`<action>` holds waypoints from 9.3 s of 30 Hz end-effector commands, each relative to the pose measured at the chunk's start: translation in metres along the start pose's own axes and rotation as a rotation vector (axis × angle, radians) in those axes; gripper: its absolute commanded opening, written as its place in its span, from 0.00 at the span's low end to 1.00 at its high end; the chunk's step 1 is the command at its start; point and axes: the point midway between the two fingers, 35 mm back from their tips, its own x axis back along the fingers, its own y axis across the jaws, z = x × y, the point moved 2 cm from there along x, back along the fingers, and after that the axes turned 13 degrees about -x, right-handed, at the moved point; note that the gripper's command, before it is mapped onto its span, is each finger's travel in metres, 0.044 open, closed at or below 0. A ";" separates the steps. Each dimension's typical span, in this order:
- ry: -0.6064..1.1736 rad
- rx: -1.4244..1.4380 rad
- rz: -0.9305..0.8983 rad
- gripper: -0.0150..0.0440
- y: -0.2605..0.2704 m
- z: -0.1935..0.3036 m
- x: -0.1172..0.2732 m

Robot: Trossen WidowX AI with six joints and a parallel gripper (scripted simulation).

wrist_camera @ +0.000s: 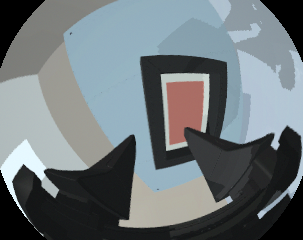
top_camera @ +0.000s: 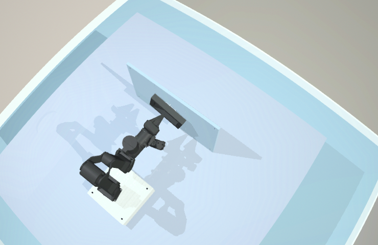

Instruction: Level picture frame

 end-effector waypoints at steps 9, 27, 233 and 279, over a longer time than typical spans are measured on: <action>0.009 0.004 -0.011 0.69 0.000 0.000 -0.004; 0.010 0.004 -0.012 0.69 0.001 0.000 -0.032; 0.009 0.002 -0.004 0.25 0.002 0.008 -0.042; 0.006 0.196 -0.003 0.25 0.001 0.008 -0.042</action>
